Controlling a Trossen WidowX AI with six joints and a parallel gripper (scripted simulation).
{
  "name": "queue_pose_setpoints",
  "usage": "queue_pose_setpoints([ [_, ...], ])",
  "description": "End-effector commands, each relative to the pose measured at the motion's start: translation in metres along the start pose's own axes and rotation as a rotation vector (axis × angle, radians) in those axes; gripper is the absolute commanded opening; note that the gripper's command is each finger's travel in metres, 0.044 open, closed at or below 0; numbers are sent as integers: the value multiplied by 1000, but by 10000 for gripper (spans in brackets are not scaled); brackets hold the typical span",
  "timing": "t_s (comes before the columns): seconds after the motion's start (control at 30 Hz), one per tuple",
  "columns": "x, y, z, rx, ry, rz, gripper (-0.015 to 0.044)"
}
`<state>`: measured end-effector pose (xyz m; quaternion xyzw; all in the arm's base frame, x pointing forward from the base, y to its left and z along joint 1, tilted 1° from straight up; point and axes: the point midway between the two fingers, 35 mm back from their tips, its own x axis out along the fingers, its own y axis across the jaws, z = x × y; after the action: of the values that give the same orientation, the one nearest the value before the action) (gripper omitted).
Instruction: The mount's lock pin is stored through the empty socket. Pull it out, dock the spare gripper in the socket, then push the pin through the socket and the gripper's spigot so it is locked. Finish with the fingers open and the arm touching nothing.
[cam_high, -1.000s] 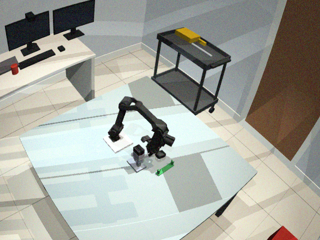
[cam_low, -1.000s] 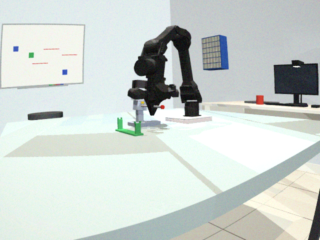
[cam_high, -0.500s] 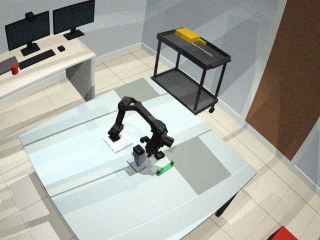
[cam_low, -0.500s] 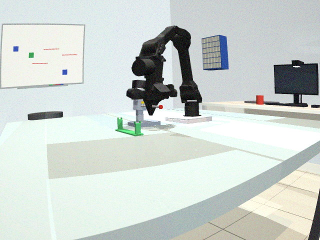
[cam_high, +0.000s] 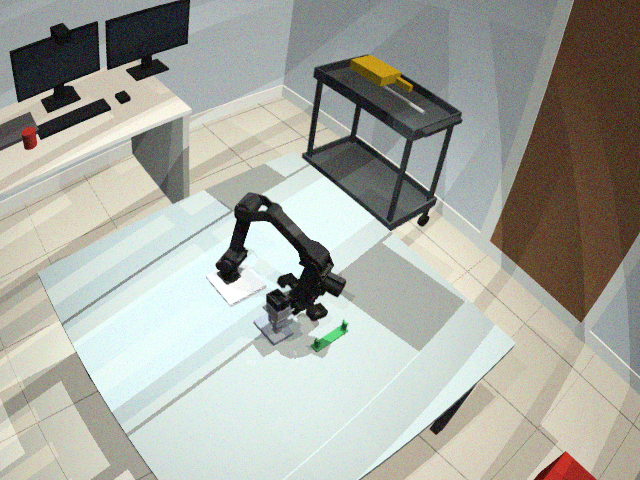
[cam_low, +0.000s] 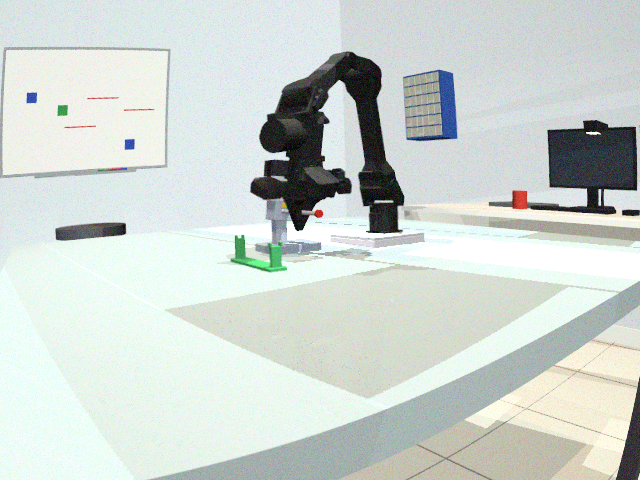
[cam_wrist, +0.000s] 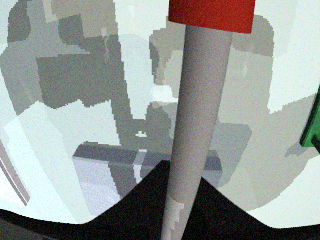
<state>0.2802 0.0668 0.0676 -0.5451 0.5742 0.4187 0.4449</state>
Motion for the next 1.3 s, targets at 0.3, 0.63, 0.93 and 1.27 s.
queue_pose_setpoints([
  [0.3,2,0,-9,-4,3,1,0],
  [0.63,3,0,-14,-5,2,4,0],
  [0.93,5,0,-19,-6,2,7,0],
  [1.27,6,0,-25,-7,2,11,0],
])
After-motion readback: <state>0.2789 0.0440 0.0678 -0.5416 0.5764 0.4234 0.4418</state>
